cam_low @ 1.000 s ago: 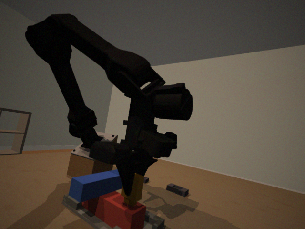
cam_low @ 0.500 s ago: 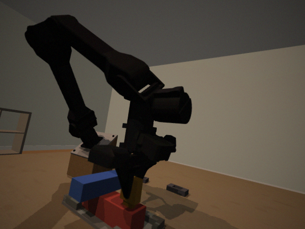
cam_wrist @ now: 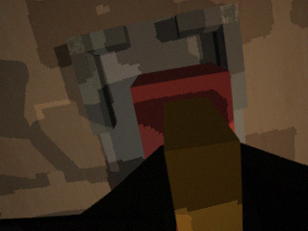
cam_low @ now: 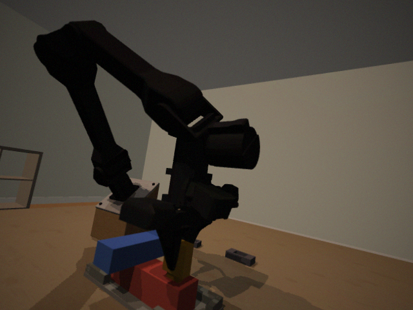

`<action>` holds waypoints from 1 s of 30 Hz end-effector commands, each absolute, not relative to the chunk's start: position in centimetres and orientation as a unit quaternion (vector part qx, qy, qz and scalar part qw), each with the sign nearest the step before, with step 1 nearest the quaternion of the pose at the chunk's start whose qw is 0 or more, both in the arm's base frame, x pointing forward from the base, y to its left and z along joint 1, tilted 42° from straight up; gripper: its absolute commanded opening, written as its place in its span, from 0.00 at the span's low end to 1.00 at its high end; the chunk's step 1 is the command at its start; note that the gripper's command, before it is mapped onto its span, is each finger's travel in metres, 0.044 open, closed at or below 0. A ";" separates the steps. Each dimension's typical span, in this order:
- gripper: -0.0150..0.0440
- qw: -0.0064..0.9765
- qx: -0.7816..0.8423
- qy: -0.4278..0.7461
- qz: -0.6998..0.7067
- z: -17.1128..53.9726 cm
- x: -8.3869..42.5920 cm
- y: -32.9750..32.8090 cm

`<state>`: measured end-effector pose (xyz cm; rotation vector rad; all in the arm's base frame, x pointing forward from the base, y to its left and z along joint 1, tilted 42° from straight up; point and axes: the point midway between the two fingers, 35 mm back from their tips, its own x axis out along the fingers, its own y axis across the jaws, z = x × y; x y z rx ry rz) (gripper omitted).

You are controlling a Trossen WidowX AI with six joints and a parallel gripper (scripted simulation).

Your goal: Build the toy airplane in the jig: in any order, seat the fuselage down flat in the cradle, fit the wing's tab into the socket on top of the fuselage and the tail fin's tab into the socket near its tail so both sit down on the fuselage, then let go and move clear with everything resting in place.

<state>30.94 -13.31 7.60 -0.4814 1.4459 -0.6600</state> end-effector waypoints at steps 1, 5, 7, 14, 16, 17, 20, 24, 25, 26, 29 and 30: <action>0.25 0.675 -0.214 0.642 -0.293 7.6 31.0 -13.3; 0.39 0.675 -0.214 0.642 -0.293 7.6 31.0 -13.3; 0.48 0.675 -0.214 0.642 -0.293 7.6 31.0 -13.3; 0.69 0.675 -0.214 0.642 -0.293 7.6 31.0 -13.3; 0.69 0.675 -0.214 0.642 -0.293 7.6 31.0 -13.3; 0.69 0.675 -0.214 0.642 -0.293 7.6 31.0 -13.3; 0.69 0.675 -0.213 0.643 -0.292 8.4 31.1 -12.5; 0.69 0.674 -0.214 0.645 -0.290 13.4 31.2 -7.9; 0.69 0.673 -0.214 0.645 -0.290 14.1 31.0 -7.3; 0.69 0.673 -0.215 0.645 -0.290 14.4 31.0 -7.1; 0.69 0.673 -0.215 0.645 -0.290 14.3 31.2 -7.0; 0.69 0.673 -0.215 0.645 -0.290 14.2 31.3 -6.9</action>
